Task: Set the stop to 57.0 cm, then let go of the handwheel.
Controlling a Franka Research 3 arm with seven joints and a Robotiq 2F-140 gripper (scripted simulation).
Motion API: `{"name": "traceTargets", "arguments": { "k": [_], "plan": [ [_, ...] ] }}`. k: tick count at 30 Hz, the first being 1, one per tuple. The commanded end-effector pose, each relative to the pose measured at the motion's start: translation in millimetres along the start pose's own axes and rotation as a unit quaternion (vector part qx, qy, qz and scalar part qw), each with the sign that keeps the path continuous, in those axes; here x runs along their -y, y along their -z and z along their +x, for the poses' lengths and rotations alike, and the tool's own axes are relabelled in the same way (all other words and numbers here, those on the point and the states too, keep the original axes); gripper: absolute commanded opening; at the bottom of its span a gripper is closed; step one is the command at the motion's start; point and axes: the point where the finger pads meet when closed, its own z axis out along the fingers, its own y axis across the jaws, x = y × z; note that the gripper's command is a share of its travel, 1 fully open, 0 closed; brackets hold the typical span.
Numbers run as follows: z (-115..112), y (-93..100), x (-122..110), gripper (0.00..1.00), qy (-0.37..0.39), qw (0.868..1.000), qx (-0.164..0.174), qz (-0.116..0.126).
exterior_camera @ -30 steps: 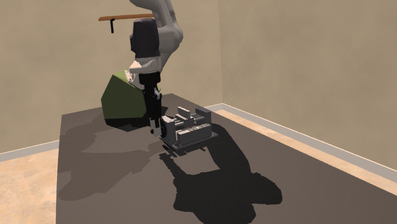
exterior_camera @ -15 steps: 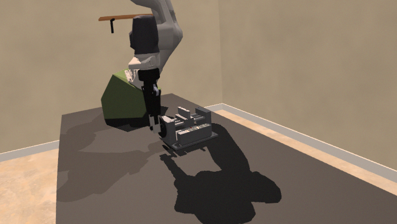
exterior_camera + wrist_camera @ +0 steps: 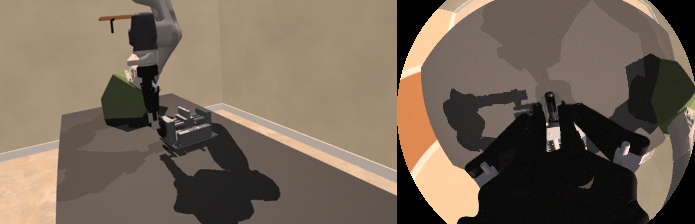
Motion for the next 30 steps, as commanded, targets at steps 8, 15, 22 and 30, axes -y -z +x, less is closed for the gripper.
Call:
{"name": "traceTargets", "arguments": {
  "k": [8, 15, 22, 30],
  "plan": [
    [1.8, 5.7, -16.7, 0.04, 0.002, 1.000, -0.002, -0.002],
    [1.8, 2.6, -32.0, 0.04, 0.002, 1.000, -0.002, -0.002],
    [1.9, -9.3, -45.2, 0.04, 0.002, 1.000, -0.002, -0.002],
    [2.0, -24.2, -49.7, 0.04, 0.002, 1.000, -0.002, -0.002]
  ]
}}
